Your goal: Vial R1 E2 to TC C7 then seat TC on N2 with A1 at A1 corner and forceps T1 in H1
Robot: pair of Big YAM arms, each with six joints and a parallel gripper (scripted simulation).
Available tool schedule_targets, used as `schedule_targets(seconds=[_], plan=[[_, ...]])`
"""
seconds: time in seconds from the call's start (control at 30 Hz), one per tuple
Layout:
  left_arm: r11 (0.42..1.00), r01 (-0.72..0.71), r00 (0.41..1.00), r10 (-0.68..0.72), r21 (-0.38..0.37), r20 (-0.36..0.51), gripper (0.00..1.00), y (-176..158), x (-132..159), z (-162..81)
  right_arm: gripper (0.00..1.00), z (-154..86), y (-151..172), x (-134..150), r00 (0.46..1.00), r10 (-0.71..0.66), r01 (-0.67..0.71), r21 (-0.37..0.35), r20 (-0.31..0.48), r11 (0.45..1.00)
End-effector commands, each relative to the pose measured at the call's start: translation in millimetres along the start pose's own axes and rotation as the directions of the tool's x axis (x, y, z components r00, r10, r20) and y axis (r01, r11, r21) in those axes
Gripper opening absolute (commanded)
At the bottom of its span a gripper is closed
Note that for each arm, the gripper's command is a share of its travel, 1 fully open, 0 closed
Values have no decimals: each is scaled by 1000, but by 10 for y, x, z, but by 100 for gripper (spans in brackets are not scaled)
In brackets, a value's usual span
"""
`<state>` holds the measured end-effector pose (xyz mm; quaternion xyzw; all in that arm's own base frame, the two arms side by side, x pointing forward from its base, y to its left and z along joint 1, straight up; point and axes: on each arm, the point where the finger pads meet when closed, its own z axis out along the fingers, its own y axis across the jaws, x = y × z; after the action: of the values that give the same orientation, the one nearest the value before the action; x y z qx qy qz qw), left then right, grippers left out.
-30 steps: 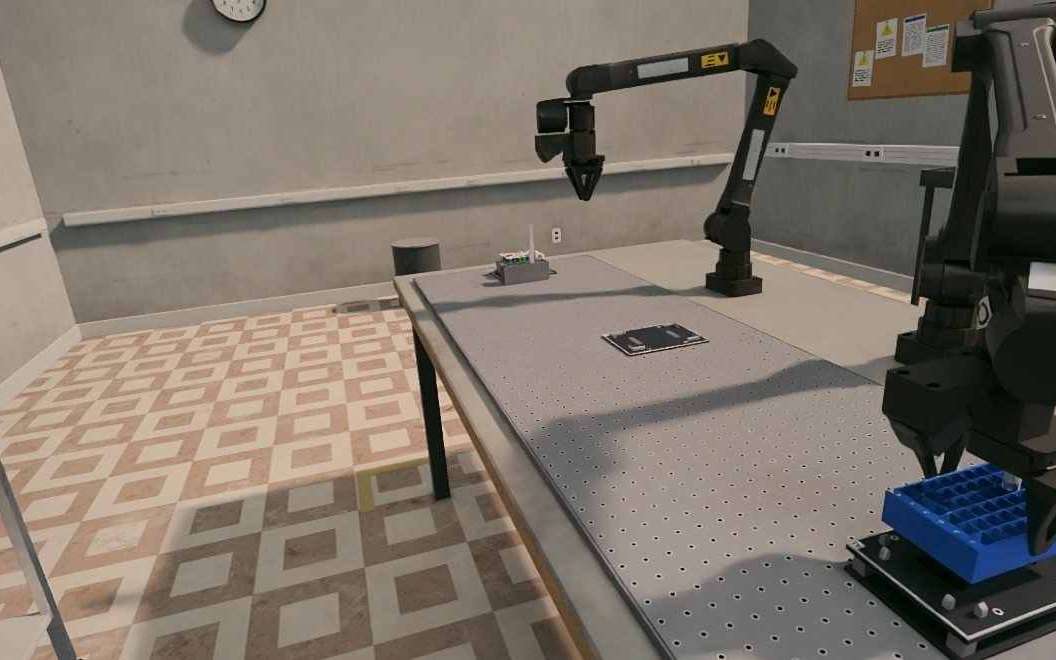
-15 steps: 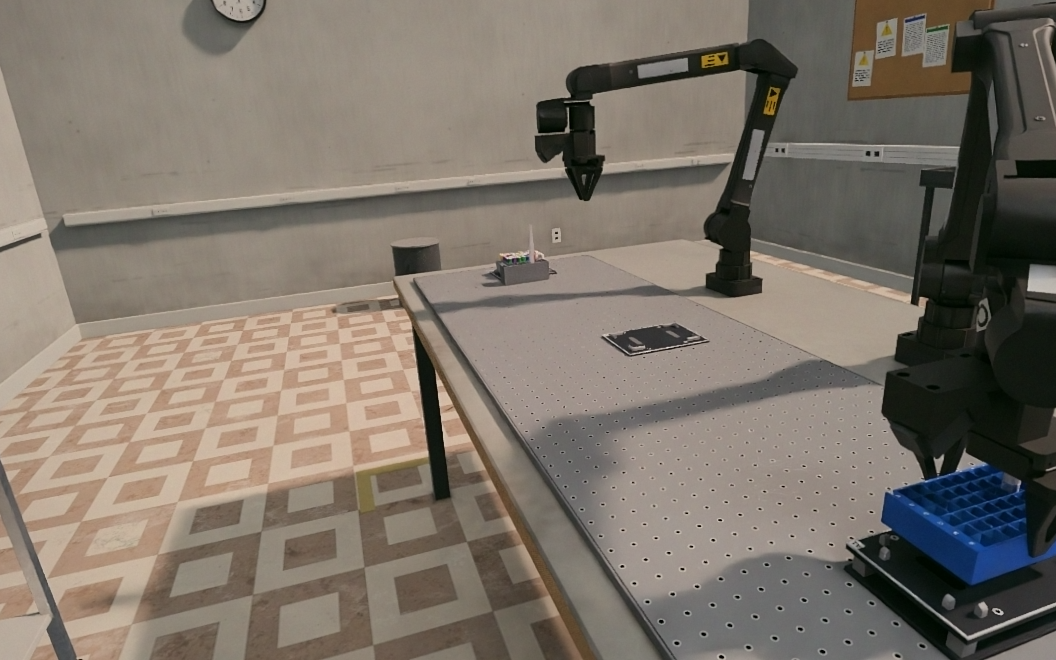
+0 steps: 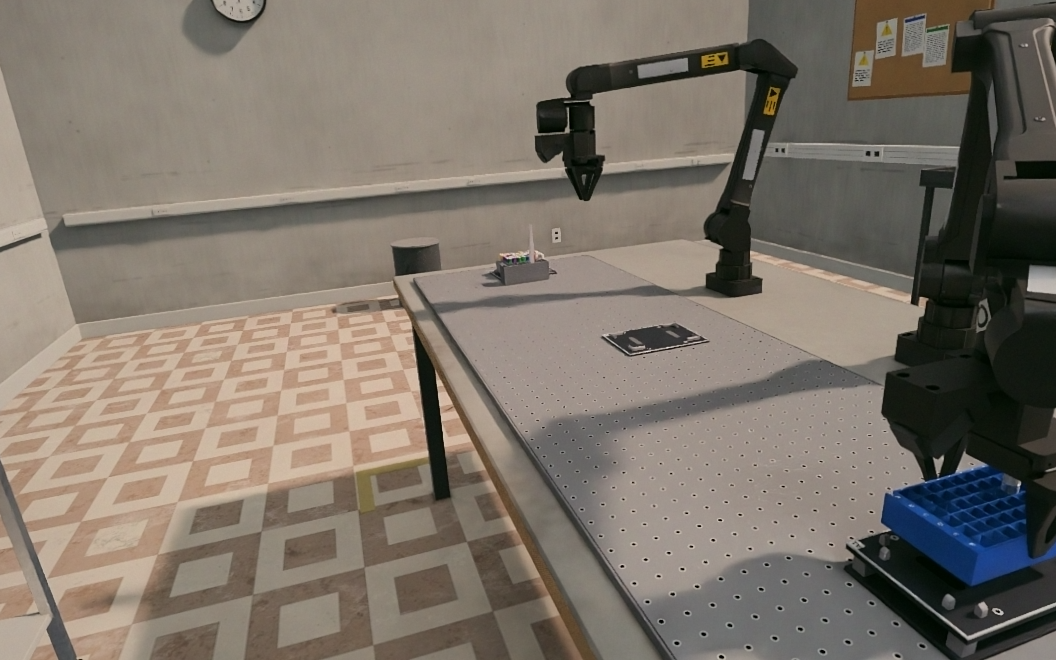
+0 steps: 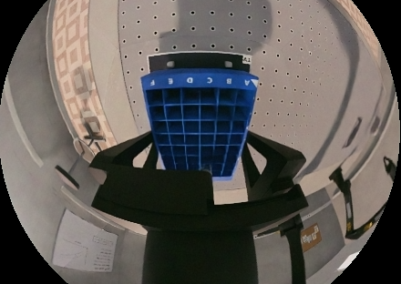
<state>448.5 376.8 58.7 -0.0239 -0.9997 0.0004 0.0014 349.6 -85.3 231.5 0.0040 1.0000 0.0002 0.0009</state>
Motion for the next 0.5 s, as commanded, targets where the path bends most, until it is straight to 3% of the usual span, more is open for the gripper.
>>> schedule_targets(seconds=[0.0,0.47], plan=[[1000,2,999,-1,-27,34,0,4,-99,-174,24,-128,-19,-76,999,6,-7,8,33,1000],[1000,2,1000,-1,-17,23,0,-1,-93,-57,24,-128,-19,-76,999,6,-7,8,33,1000]])
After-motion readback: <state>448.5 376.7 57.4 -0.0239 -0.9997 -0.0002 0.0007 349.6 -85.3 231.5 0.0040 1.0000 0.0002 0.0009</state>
